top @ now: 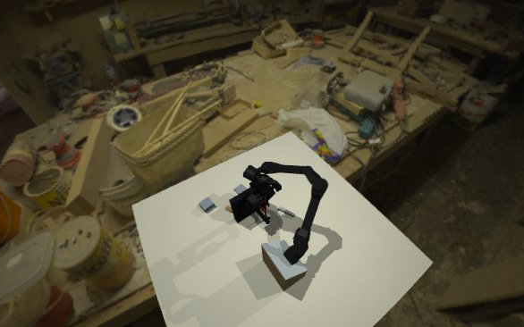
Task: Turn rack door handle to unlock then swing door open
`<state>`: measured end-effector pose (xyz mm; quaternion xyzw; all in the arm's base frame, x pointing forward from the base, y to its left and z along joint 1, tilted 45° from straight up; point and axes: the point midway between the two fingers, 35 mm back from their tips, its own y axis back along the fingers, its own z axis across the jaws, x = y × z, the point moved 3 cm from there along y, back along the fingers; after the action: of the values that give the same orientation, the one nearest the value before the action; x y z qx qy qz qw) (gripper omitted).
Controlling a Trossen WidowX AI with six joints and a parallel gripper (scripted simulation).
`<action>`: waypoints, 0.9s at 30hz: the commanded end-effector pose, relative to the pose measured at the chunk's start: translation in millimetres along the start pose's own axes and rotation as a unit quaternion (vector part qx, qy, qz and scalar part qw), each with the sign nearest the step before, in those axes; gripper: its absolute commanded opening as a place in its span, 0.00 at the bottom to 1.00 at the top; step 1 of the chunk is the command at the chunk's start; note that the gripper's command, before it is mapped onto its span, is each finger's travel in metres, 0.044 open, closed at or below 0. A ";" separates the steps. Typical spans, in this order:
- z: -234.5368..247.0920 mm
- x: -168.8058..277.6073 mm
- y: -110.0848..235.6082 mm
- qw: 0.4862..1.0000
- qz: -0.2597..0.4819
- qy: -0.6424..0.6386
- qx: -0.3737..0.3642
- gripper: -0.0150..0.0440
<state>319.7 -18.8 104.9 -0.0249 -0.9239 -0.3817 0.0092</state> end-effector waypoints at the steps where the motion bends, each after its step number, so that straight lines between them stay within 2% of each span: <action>1: -0.1 -0.1 0.0 1.000 -0.001 0.000 -0.001 0.42; 12: -0.1 -0.1 0.0 1.000 -0.001 0.000 -0.001 0.29; 16: -0.1 -0.1 0.0 1.000 -0.001 -0.004 -0.001 0.29; 27: -0.1 -0.1 0.0 0.967 -0.001 -0.255 -0.001 0.29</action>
<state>319.6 -18.8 104.8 -0.0914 -0.9108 -0.3722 -0.1535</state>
